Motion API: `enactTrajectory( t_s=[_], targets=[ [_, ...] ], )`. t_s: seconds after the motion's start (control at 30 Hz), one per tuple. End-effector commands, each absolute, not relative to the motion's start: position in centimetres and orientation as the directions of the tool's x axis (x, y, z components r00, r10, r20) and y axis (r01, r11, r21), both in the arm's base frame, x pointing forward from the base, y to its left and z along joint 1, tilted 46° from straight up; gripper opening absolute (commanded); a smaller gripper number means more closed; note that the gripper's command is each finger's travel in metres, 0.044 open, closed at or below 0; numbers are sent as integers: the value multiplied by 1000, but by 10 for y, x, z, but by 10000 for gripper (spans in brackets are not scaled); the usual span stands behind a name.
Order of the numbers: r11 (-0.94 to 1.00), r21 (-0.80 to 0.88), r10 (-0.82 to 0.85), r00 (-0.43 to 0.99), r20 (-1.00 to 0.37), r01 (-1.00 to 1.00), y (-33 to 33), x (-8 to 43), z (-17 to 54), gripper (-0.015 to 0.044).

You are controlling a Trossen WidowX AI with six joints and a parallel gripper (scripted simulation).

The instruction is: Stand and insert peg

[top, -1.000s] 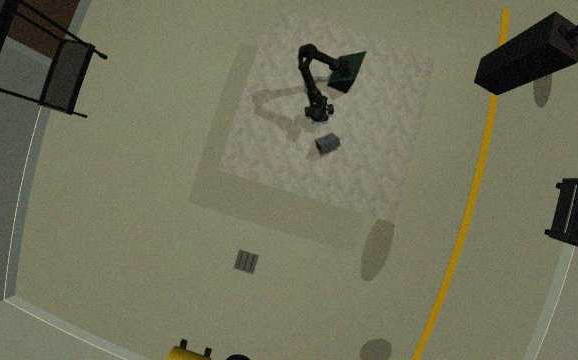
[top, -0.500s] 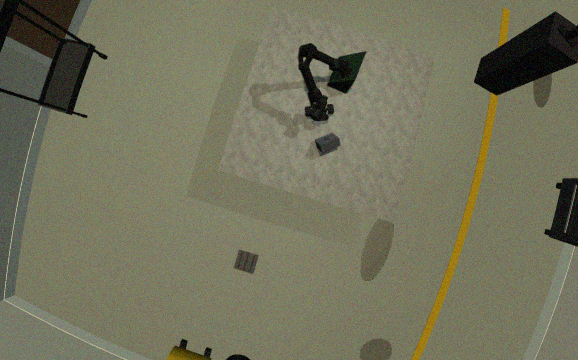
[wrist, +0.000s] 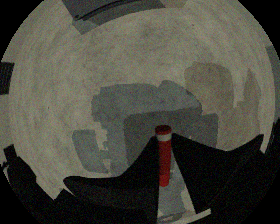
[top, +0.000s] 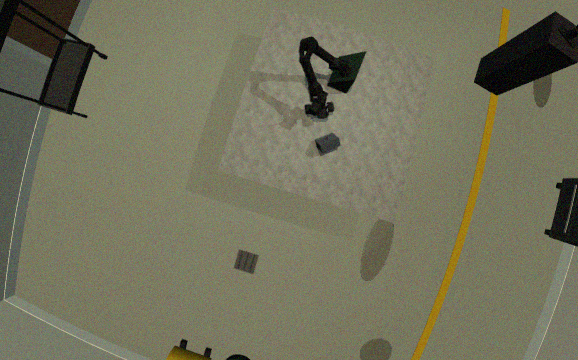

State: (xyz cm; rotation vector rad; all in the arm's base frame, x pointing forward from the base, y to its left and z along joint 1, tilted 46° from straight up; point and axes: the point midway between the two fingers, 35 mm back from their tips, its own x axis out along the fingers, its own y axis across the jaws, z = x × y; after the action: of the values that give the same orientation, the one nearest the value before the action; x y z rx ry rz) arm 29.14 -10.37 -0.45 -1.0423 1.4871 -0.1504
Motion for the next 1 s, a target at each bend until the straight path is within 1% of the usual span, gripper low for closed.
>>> enactTrajectory(
  t_s=[0.0, 0.97],
  targets=[
    [583, -639, -646, 191, -739, -501, -103, 290, -1, 49],
    [582, -639, -503, 395, -769, -503, -98, 278, 13, 49]
  ],
)
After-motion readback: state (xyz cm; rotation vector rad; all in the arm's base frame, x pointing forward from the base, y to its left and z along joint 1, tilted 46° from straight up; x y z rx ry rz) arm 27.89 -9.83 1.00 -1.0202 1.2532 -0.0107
